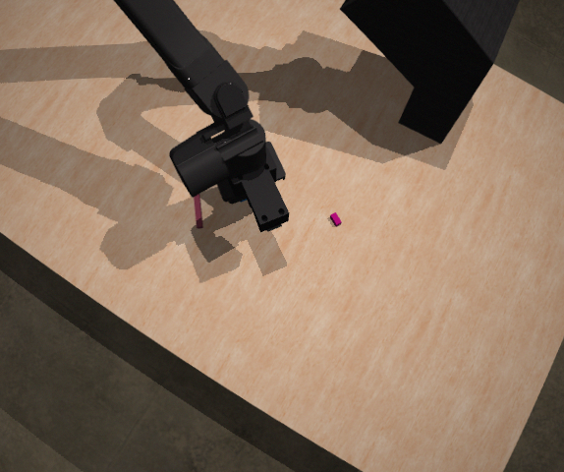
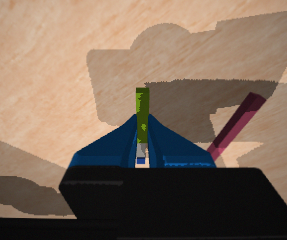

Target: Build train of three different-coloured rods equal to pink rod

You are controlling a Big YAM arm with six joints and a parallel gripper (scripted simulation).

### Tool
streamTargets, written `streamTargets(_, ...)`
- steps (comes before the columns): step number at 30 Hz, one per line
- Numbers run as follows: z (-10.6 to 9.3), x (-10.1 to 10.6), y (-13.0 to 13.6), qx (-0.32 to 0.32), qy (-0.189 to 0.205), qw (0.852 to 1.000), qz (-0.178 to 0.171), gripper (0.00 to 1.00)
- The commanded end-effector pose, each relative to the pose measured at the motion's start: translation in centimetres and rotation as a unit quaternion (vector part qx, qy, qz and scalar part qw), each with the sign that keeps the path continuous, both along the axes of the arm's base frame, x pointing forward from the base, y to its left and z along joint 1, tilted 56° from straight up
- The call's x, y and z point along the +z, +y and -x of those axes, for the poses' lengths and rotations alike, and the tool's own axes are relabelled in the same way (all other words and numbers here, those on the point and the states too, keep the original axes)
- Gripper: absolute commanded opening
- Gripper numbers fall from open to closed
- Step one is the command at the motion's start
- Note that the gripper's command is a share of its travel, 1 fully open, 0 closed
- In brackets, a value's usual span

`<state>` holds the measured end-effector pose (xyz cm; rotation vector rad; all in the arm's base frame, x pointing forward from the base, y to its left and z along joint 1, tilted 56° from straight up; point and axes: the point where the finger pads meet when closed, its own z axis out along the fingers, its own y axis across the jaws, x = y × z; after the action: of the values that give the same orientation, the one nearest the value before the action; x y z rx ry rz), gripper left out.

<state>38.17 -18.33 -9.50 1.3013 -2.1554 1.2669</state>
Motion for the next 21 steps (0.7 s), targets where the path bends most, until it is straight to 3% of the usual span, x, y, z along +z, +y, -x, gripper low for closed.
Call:
streamTargets(1,0.25,-0.46,-0.48,-0.002,0.005,1.0,-0.001,0.04)
streamTargets(13,-0.68,-0.14,-0.41,0.008,-0.002,1.0,0.0,0.04)
streamTargets(21,-0.24,-0.64,-1.09,-0.001,0.0,1.0,-0.001,0.04)
